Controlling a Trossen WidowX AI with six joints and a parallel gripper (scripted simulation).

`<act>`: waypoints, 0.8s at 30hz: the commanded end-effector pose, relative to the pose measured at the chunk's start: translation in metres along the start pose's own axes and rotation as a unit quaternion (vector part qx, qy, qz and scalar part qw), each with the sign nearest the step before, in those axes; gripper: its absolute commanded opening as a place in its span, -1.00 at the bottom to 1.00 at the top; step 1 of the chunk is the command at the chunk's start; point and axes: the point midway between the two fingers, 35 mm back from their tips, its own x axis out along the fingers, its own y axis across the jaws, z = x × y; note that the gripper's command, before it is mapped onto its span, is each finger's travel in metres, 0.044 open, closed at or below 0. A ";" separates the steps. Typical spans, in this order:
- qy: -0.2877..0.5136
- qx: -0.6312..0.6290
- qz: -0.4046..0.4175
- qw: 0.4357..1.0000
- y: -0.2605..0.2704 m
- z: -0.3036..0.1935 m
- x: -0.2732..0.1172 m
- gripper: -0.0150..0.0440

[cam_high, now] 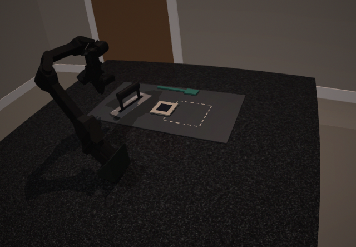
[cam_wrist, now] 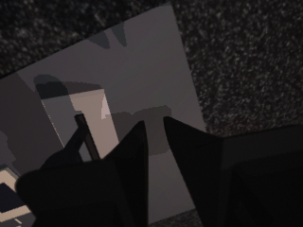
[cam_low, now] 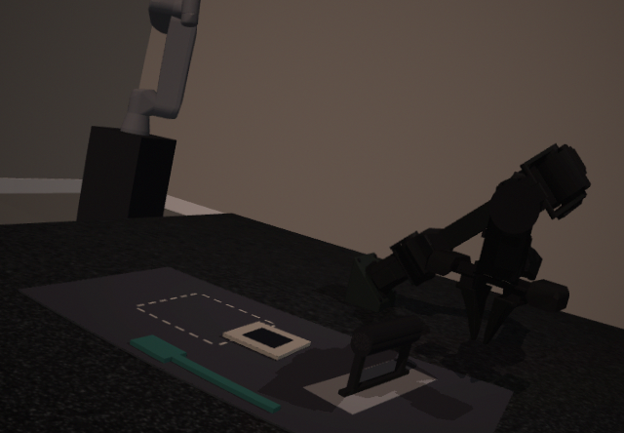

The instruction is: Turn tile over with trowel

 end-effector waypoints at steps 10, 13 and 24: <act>0.000 0.000 0.000 1.000 0.000 0.000 0.000 -0.49; 0.000 0.000 0.000 1.000 0.000 0.000 0.000 -0.49; 0.000 0.026 0.001 1.000 0.001 -0.002 0.000 0.20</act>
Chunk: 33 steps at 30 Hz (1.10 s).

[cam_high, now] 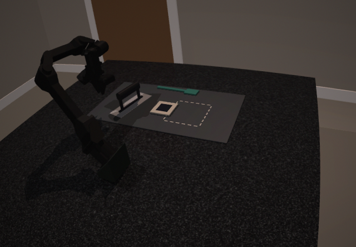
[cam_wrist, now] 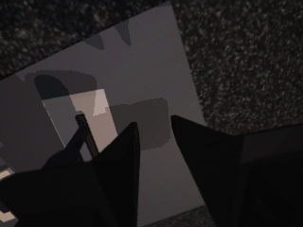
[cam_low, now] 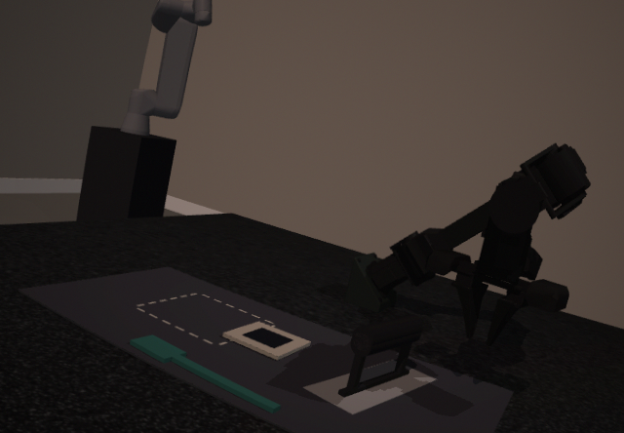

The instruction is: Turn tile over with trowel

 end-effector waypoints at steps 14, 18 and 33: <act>0.001 0.262 0.003 0.965 0.012 -0.016 -0.004 0.42; 0.002 0.329 0.003 0.944 0.015 -0.021 -0.005 0.42; 0.004 0.562 0.004 0.827 0.028 -0.036 -0.009 0.42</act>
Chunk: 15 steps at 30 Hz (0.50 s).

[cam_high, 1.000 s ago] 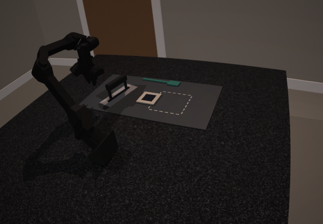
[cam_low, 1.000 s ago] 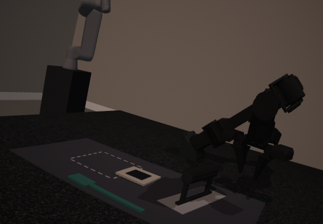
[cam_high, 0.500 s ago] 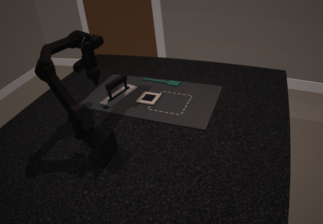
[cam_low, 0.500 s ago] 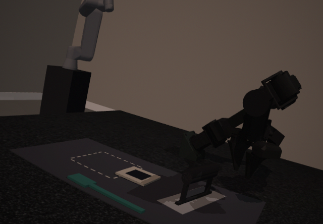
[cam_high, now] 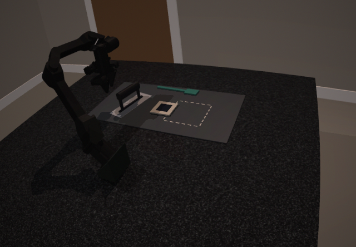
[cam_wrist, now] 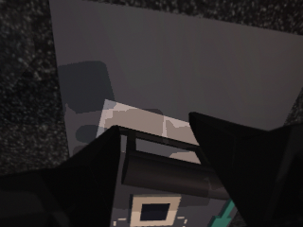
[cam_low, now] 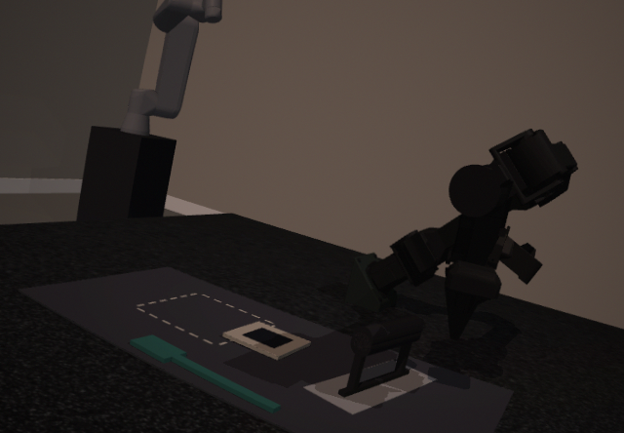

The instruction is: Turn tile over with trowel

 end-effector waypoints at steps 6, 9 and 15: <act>0.004 0.162 0.001 0.987 -0.004 -0.012 -0.002 0.42; 0.004 0.212 0.001 0.977 -0.005 -0.016 -0.003 0.42; 0.005 0.310 0.001 0.951 -0.007 -0.023 -0.005 0.42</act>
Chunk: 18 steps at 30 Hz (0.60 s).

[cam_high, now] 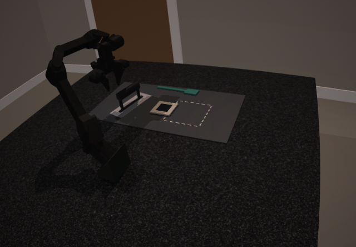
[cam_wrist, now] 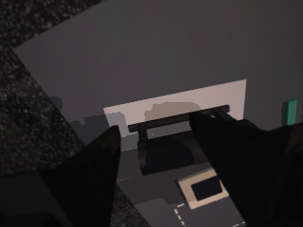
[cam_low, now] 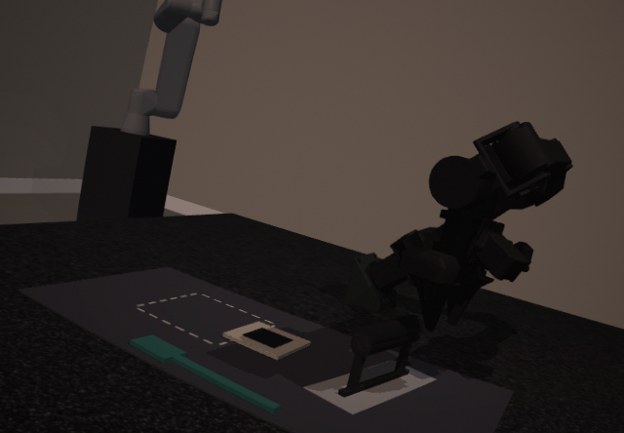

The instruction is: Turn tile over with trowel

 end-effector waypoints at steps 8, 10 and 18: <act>0.003 0.194 0.000 0.981 -0.011 -0.011 -0.003 0.42; 0.003 0.227 0.000 0.974 -0.013 -0.013 -0.004 0.42; 0.003 0.358 0.000 0.934 -0.020 -0.021 -0.007 0.42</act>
